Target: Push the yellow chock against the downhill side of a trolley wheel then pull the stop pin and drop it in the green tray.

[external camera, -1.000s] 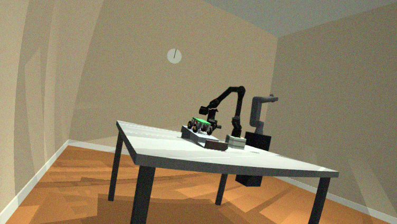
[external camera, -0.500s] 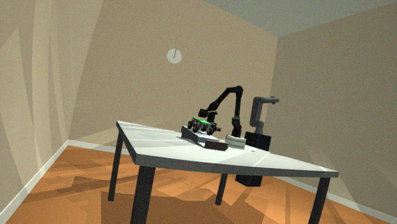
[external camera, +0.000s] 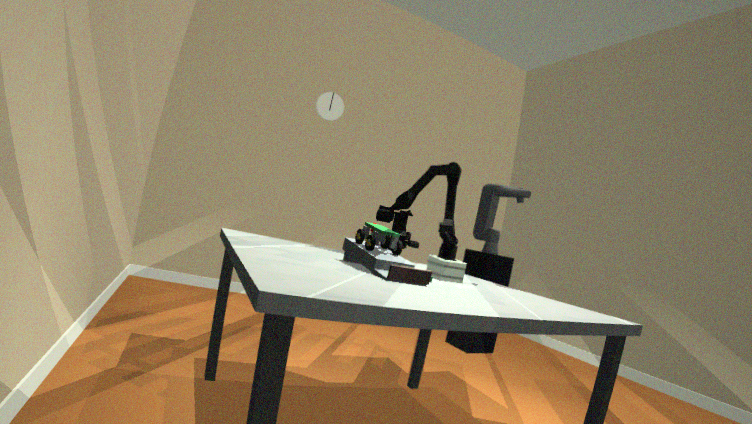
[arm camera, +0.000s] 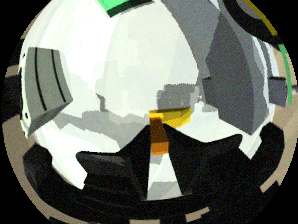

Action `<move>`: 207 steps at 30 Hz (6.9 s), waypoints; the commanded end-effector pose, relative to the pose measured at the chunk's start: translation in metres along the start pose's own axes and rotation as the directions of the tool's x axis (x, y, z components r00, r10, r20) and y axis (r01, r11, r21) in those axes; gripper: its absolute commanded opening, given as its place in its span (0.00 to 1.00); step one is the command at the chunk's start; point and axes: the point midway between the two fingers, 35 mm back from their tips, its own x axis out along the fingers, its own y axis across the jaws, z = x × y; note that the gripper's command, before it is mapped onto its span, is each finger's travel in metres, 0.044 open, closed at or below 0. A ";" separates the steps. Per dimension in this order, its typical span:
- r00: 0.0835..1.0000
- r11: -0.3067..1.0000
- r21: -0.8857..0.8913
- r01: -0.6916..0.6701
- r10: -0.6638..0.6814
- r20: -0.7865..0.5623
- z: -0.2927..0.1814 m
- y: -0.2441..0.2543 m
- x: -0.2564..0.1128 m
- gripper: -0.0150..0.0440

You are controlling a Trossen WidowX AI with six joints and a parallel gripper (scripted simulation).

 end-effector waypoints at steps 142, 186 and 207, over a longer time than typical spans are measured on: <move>1.000 0.295 0.955 -0.019 -0.006 0.022 0.182 0.014 -0.134 0.25; 0.997 0.292 0.953 0.081 -0.037 -0.074 0.318 0.026 -0.130 0.25; 0.997 0.292 0.953 0.081 -0.040 -0.073 0.328 0.001 -0.102 0.25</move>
